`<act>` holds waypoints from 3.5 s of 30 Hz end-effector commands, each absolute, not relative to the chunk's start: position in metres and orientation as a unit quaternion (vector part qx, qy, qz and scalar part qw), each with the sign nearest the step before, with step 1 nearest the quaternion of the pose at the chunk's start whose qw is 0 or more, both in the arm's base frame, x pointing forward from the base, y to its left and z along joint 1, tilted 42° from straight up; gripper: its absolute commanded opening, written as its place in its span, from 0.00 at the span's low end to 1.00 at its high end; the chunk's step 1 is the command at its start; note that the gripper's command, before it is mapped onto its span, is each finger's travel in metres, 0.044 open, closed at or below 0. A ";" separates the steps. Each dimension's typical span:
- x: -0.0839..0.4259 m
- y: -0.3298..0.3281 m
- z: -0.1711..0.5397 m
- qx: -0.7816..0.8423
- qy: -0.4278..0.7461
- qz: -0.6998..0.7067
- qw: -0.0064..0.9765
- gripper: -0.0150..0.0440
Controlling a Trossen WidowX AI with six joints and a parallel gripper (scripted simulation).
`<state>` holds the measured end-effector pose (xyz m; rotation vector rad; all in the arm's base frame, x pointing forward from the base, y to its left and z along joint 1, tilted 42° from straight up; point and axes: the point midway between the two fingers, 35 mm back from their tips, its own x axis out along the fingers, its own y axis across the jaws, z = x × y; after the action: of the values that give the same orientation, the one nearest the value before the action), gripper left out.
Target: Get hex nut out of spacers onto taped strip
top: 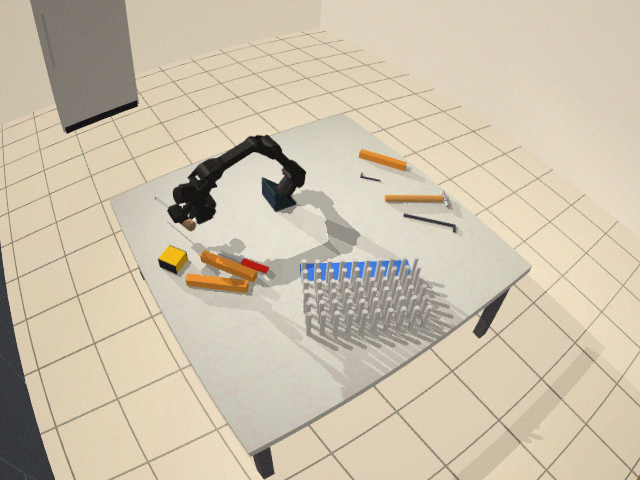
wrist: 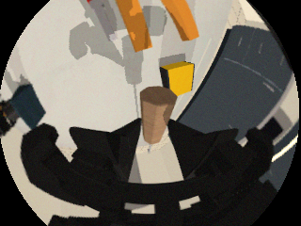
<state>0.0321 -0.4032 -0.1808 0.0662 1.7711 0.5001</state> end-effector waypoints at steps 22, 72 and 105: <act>0.034 -0.393 -0.195 0.029 0.766 0.214 0.606 0.25; 0.037 -0.369 -0.221 0.029 0.766 0.214 0.606 0.25; 0.038 -0.352 -0.237 0.029 0.766 0.214 0.606 0.25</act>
<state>0.0374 -0.3529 -0.2356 0.0664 1.7696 0.5007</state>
